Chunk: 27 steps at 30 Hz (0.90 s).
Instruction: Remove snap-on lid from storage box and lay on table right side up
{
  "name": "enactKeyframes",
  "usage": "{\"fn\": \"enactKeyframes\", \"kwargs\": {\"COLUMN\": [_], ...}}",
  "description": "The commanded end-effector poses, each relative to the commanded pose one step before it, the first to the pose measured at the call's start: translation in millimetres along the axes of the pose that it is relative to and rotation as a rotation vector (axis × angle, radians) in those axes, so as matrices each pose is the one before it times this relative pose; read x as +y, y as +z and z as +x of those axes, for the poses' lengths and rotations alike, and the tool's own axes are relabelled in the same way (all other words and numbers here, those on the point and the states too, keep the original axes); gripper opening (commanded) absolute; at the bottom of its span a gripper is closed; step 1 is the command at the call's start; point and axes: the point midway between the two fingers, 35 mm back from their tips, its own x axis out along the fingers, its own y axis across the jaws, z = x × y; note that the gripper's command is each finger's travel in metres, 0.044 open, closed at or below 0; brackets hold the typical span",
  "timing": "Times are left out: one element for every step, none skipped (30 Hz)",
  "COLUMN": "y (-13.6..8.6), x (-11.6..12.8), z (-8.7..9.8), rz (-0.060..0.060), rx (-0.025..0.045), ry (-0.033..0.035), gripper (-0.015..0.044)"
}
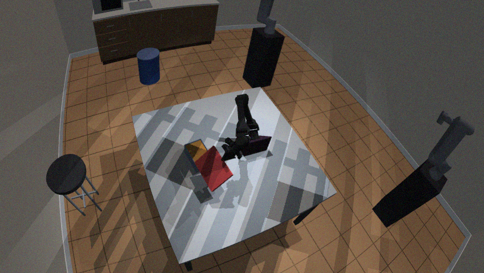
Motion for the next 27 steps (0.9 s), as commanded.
{"fn": "enactKeyframes", "kwargs": {"y": [-8.58, -1.99, -1.99, -1.99, -1.99, -1.99, -1.99, -1.99, -1.99, -1.99, -1.99, -1.99, -1.99, -1.99, -1.99, -1.99, -1.99, -1.98, -1.98, -1.98, -1.98, -1.98, -1.98, -1.98, -1.98, -1.98, -1.99], "x": [1.24, -0.13, -0.13, -0.13, -0.13, -0.13, -0.13, -0.13, -0.13, -0.13, -0.13, -0.13, -0.13, -0.13, -0.13, -0.13, -0.13, -0.13, -0.13, -0.13, -0.13, -0.13, -0.13, -0.13, -0.13, -0.13, -0.13], "z": [-2.42, -0.19, -0.19, -0.19, -0.19, -0.19, -0.19, -0.19, -0.19, -0.19, -0.19, -0.19, -0.19, -0.19, -0.19, -0.19, -0.19, -0.19, -0.19, -0.19, -0.19, -0.19, -0.19, -0.19, -0.19, -0.19, -0.19], "rz": [0.0034, 0.0001, 0.0001, 0.0001, 0.0001, 0.0001, 0.0001, 0.0001, 0.0001, 0.0001, 0.0001, 0.0001, 0.0001, 0.0001, 0.0001, 0.0001, 0.0001, 0.0001, 0.0001, 0.0001, 0.0001, 0.0001, 0.0001, 0.0001, 0.0001, 0.0001, 0.0001], "rx": [-0.00107, 0.00008, 0.00008, 0.00008, 0.00008, 0.00008, 0.00008, 0.00008, 0.00008, 0.00008, 0.00008, 0.00009, 0.00009, 0.00009, 0.00009, 0.00009, 0.00009, 0.00009, 0.00009, 0.00009, 0.00009, 0.00009, 0.00009, 0.00009, 0.00009, 0.00009, 0.00009], "ry": [0.00685, 0.00002, 0.00002, 0.00002, 0.00002, 0.00002, 0.00002, 0.00002, 0.00002, 0.00002, 0.00002, 0.00002, 0.00002, 0.00002, 0.00002, 0.00002, 0.00002, 0.00002, 0.00002, 0.00002, 0.00002, 0.00002, 0.00002, 0.00002, 0.00002, 0.00002, 0.00002], "gripper": [0.0, 0.0, 0.0, 0.0, 0.0, 0.0, 0.0, 0.0, 0.0, 0.0, 0.0, 0.0, 0.0, 0.0, 0.0, 0.0, 0.0, 0.0, 0.0, 0.0, 0.0, 0.0, 0.0, 0.0, 0.0, 0.0, 0.0]}}
